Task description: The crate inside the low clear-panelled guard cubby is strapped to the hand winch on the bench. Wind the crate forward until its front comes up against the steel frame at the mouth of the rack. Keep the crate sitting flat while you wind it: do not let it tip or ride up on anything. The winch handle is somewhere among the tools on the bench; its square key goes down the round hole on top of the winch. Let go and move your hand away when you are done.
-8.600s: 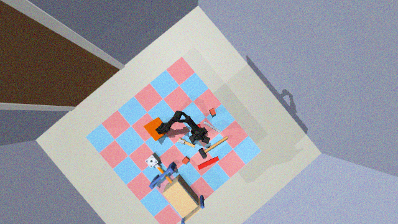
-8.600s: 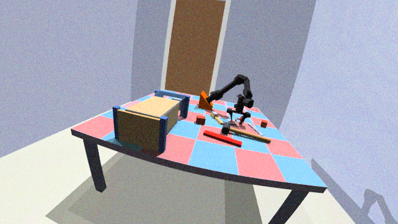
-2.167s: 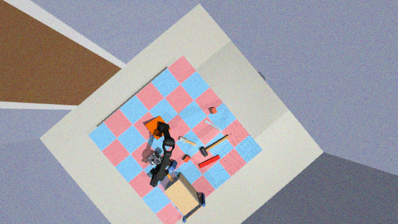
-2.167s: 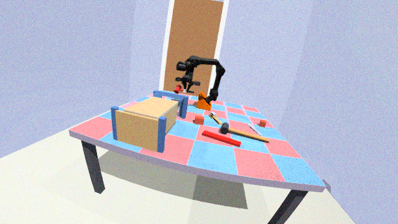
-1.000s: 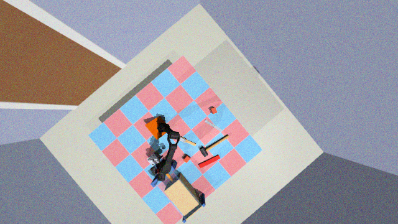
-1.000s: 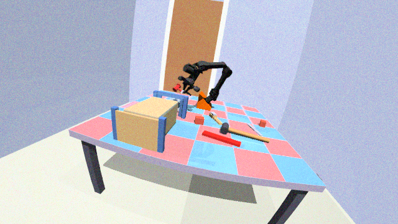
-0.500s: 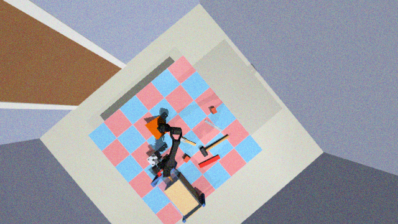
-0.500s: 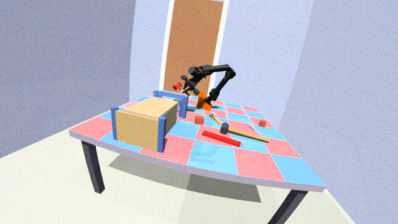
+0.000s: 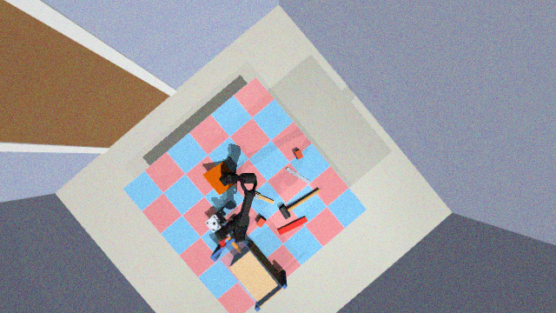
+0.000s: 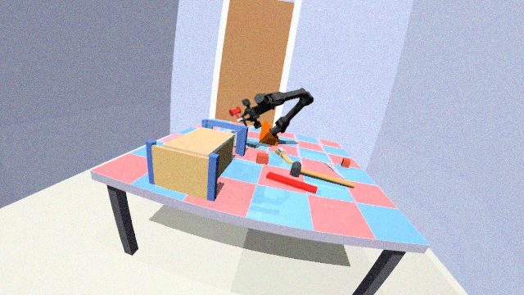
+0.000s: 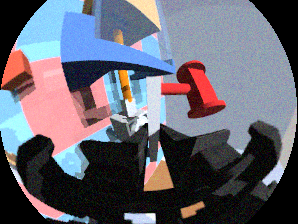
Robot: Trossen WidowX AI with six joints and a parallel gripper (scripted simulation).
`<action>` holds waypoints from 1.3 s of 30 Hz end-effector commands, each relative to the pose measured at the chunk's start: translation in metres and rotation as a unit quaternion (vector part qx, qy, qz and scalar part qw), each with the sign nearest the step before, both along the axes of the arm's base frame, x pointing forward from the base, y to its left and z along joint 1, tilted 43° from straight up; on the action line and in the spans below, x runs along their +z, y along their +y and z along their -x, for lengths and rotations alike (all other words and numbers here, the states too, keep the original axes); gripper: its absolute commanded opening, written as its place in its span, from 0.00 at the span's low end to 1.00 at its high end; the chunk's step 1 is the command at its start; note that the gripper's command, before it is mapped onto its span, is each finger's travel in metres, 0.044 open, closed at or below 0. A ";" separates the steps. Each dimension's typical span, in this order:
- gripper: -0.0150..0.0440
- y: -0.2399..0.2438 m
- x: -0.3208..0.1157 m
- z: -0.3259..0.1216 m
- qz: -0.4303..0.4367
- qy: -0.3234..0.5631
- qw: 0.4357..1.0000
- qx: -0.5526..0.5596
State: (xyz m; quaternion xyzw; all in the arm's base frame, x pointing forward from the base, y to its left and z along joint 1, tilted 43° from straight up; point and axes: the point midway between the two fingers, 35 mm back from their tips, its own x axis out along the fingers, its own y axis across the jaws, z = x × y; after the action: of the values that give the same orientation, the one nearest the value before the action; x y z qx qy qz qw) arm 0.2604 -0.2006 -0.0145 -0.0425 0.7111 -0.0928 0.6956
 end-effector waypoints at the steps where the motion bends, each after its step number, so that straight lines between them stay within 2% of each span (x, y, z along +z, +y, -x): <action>1: 0.25 -0.003 0.003 0.000 0.041 -0.003 0.999 -0.005; 34: 0.25 -0.002 0.002 0.000 0.309 0.003 0.951 0.002; 39: 0.25 -0.002 0.002 0.000 0.314 0.003 0.949 0.003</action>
State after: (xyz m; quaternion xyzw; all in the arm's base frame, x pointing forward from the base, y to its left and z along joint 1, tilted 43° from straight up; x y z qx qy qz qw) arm 0.2615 -0.1996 -0.0141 -0.2575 0.6524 -0.2956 0.6486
